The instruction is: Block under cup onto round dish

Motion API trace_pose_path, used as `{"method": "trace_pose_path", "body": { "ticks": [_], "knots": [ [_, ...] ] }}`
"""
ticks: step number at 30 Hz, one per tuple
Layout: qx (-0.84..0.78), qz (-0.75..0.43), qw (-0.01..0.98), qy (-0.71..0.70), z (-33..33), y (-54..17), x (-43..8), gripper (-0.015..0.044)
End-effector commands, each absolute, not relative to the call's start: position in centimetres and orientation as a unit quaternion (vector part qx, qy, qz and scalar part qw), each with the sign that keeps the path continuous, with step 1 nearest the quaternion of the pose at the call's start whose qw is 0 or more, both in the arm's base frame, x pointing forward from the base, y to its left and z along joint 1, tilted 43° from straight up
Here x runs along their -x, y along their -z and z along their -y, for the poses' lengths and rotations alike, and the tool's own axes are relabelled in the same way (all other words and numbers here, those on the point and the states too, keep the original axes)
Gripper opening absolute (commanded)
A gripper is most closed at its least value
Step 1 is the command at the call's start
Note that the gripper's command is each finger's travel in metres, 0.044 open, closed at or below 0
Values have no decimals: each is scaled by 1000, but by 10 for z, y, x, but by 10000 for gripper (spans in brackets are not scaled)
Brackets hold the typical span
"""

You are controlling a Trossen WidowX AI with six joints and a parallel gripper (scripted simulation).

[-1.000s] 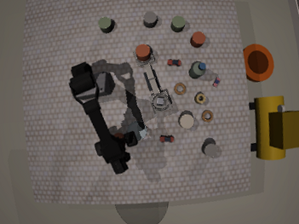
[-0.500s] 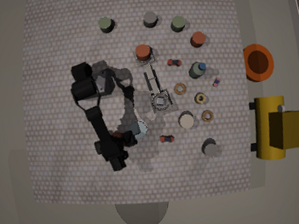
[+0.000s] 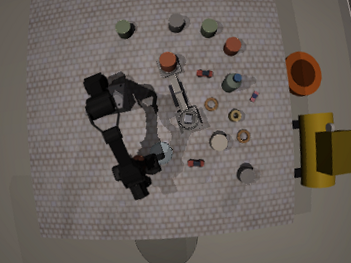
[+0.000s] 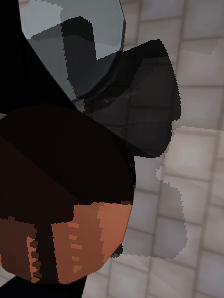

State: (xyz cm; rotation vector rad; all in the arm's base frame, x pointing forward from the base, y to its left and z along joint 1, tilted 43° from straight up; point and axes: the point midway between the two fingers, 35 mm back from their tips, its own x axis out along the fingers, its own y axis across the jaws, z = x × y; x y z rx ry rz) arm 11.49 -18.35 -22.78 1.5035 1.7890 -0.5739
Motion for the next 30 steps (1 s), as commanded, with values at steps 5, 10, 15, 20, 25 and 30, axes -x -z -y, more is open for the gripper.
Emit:
{"method": "trace_pose_path", "body": {
  "ticks": [5, 10, 15, 20, 25, 30],
  "knots": [
    [-583, -694, 359, 223, 184, 228, -115, 131],
    [-583, -694, 359, 223, 184, 228, -115, 263],
    [-583, -694, 359, 223, 184, 228, -115, 394],
    [-585, -693, 357, 223, 213, 194, -118, 440],
    [-586, -693, 357, 223, 218, 187, -118, 440],
    [-573, -700, 365, 221, 218, 183, -122, 361]
  ]
}}
